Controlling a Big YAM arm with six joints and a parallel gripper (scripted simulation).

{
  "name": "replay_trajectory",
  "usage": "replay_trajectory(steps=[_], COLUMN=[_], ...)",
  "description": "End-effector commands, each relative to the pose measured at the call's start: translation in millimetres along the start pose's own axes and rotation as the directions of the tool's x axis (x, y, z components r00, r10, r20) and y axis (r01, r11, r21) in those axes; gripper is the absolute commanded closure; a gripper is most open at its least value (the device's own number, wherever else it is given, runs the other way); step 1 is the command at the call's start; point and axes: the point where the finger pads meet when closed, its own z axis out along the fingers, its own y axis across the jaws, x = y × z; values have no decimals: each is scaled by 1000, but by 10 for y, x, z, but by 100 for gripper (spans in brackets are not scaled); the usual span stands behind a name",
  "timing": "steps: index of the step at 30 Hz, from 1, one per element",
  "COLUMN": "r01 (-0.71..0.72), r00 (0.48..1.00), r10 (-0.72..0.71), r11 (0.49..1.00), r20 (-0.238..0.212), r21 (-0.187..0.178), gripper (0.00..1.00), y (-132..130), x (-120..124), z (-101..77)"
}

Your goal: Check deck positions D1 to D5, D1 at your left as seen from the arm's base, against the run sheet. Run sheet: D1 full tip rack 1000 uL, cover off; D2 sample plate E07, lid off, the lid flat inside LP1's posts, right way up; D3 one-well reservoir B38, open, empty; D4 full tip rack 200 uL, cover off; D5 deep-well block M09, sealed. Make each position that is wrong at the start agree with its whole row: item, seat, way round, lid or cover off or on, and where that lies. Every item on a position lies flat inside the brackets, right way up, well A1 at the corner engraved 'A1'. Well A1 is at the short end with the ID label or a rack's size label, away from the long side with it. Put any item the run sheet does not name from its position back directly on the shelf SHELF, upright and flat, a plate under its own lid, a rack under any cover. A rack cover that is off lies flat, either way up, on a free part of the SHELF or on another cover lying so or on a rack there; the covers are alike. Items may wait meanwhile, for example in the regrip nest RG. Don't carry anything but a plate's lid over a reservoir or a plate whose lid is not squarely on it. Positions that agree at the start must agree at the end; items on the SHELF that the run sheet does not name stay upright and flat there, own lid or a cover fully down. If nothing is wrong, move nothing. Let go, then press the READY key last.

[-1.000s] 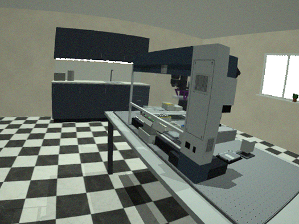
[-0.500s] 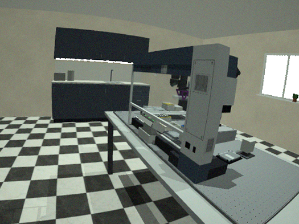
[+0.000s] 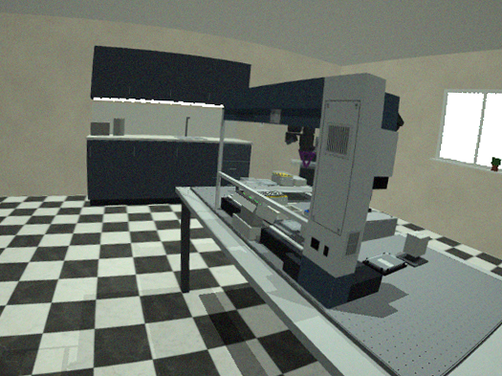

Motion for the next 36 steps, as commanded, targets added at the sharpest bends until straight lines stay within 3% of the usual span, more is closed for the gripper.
replay_trajectory(steps=[1, 16, 28, 36], r01=[-106, -328, -509, -640], r00=[993, 943, 859, 767], r10=[106, 329, 510, 640], r11=[994, 944, 860, 768], r20=[51, 49, 44, 40], r21=[-4, -15, -24, -30], gripper=[100, 100, 100, 100], y=[7, 7, 5, 5], x=[-123, -123, -122, -121], z=[-167, -167, -166, -165])
